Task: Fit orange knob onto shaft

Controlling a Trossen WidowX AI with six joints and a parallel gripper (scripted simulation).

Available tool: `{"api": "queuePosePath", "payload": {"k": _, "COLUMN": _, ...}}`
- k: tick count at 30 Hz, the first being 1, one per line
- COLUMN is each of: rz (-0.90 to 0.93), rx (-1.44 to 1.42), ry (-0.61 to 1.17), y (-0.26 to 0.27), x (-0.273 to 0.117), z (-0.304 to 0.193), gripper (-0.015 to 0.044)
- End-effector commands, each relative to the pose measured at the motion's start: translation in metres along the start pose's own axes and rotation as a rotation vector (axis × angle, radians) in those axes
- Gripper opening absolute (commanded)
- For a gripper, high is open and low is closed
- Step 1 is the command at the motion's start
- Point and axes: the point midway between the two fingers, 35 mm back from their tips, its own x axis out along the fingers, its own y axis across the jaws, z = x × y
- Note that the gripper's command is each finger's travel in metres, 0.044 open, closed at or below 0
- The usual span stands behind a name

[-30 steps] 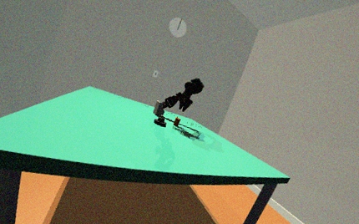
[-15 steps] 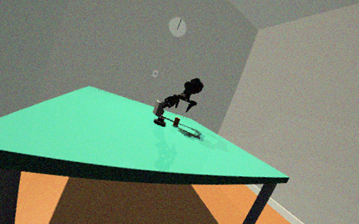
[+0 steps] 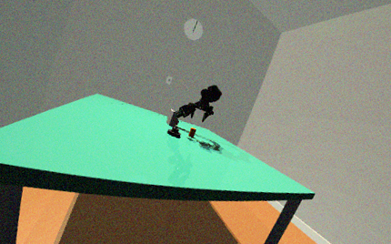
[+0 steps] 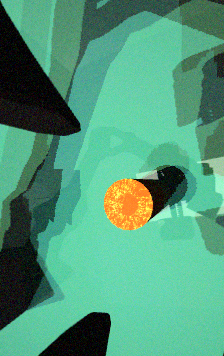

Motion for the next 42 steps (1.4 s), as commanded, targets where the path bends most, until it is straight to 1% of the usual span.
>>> {"api": "queuePosePath", "payload": {"k": 1, "rz": -0.004, "rx": -0.849, "ry": 0.003, "y": 0.0, "x": 0.001, "z": 0.0, "gripper": 0.044}}
{"api": "queuePosePath", "payload": {"k": 6, "rz": -0.003, "rx": -1.109, "ry": 0.003, "y": 0.0, "x": 0.001, "z": 0.0, "gripper": 0.044}}
{"api": "queuePosePath", "payload": {"k": 23, "rz": -0.003, "rx": -1.114, "ry": 0.003, "y": 0.0, "x": 0.001, "z": 0.0, "gripper": 0.044}}
{"api": "queuePosePath", "payload": {"k": 25, "rz": -0.004, "rx": -1.114, "ry": 0.003, "y": -0.001, "x": 0.008, "z": 0.0, "gripper": 0.044}}
{"api": "queuePosePath", "payload": {"k": 28, "rz": -0.003, "rx": -1.114, "ry": 0.002, "y": 0.0, "x": 0.033, "z": 0.0, "gripper": 0.044}}
{"api": "queuePosePath", "payload": {"k": 32, "rz": -0.003, "rx": -1.114, "ry": 0.002, "y": 0.0, "x": 0.036, "z": 0.0, "gripper": 0.044}}
{"api": "queuePosePath", "payload": {"k": 35, "rz": -0.003, "rx": -1.114, "ry": 0.002, "y": 0.002, "x": 0.048, "z": 0.0, "gripper": 0.044}}
{"api": "queuePosePath", "payload": {"k": 42, "rz": -0.004, "rx": -1.114, "ry": 0.002, "y": 0.002, "x": 0.055, "z": 0.0, "gripper": 0.044}}
